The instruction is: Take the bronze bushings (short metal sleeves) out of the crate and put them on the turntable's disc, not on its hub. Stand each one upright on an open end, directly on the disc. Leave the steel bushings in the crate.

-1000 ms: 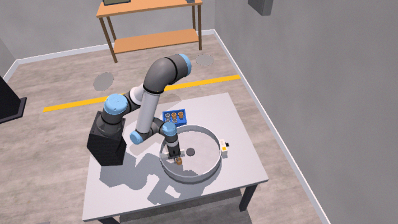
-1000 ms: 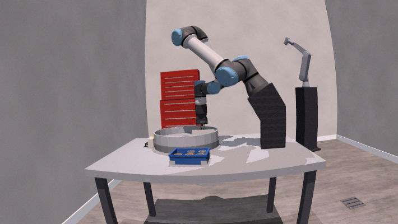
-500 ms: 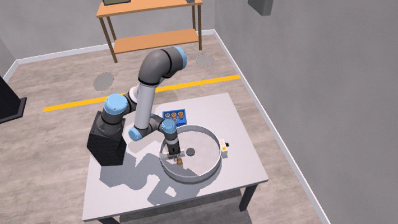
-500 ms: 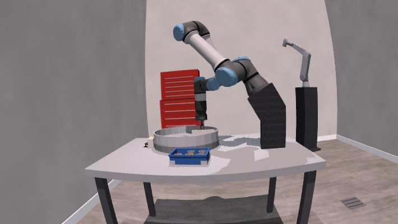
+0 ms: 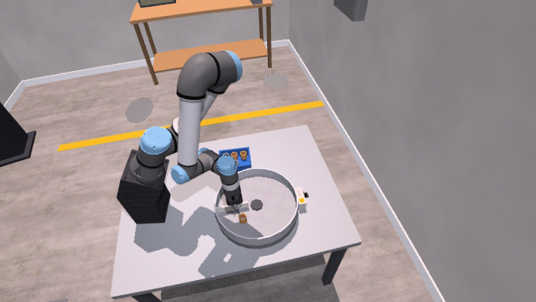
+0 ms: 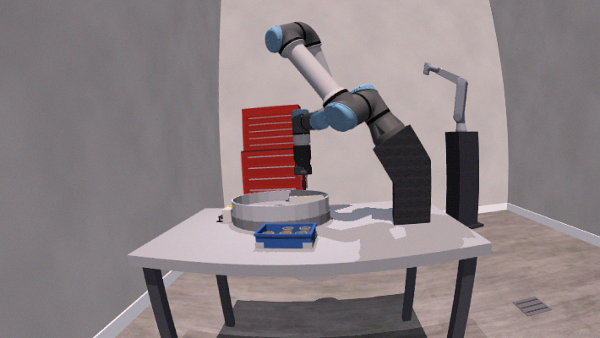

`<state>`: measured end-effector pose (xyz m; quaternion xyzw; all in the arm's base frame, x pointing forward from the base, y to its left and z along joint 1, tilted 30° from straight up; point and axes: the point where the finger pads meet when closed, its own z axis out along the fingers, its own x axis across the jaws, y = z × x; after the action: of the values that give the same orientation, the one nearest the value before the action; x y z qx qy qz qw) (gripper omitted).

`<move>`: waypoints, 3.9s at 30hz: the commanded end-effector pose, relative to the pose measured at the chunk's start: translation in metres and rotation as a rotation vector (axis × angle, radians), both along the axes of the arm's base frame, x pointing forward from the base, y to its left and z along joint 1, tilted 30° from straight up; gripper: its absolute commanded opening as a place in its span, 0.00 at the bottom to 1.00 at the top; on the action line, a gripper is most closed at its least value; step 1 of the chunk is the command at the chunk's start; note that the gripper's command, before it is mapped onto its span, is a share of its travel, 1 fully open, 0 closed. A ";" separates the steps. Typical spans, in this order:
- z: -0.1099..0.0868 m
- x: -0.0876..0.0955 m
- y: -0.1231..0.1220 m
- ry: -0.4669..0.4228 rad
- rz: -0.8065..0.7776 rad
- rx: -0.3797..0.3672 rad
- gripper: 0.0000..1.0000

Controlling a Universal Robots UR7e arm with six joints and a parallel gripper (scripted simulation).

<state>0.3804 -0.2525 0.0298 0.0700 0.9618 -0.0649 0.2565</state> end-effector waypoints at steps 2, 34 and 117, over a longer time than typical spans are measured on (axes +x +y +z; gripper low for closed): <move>0.003 -0.004 0.002 0.004 0.002 0.008 0.38; 0.003 -0.003 0.002 0.005 0.003 0.008 0.38; -0.006 0.111 0.420 0.001 0.006 0.009 0.36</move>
<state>0.4800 0.1369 0.0271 0.0558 0.9619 -0.0494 0.2631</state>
